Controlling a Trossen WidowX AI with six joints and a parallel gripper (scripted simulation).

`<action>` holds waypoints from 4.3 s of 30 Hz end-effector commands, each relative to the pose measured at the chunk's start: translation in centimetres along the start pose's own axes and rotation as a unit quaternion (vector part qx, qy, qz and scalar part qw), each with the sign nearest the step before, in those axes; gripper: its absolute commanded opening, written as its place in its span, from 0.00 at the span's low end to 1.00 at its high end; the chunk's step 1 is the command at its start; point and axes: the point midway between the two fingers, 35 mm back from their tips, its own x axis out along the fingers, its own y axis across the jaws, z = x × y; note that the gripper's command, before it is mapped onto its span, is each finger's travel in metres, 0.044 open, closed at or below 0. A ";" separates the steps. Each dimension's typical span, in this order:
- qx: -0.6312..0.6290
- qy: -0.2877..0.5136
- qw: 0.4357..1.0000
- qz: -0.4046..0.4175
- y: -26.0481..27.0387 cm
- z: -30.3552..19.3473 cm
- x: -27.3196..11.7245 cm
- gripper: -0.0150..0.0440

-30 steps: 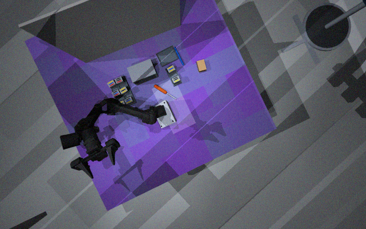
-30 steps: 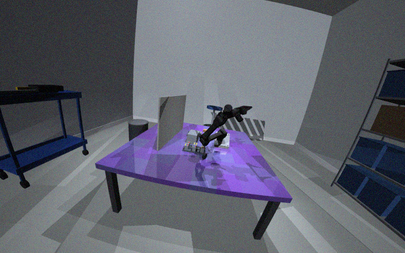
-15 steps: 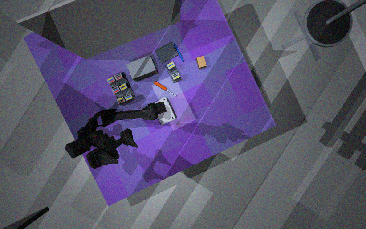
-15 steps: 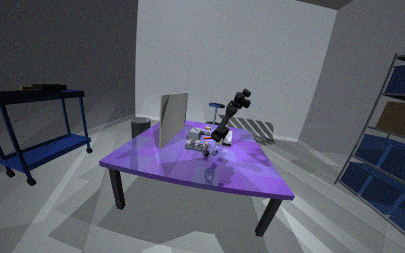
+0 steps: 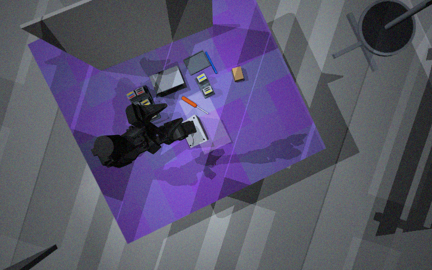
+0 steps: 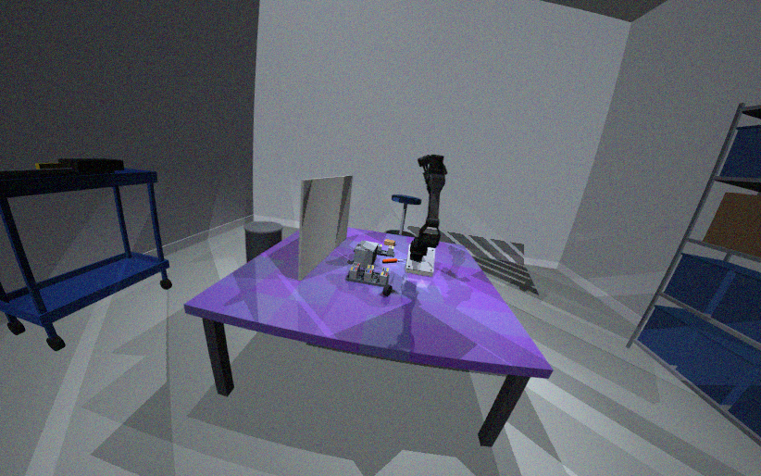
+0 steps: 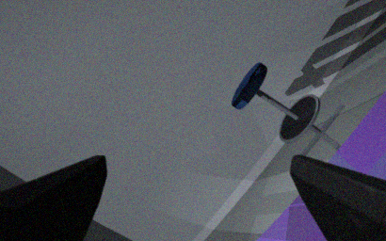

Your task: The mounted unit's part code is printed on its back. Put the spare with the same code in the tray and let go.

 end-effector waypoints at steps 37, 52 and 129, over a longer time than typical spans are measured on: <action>-0.629 0.715 0.281 0.120 -9.6 -44.3 0.6 1.00; -0.629 0.715 0.281 0.120 -9.6 -44.3 0.6 1.00; -0.591 0.383 -0.325 0.631 -24.9 -41.1 -24.0 0.76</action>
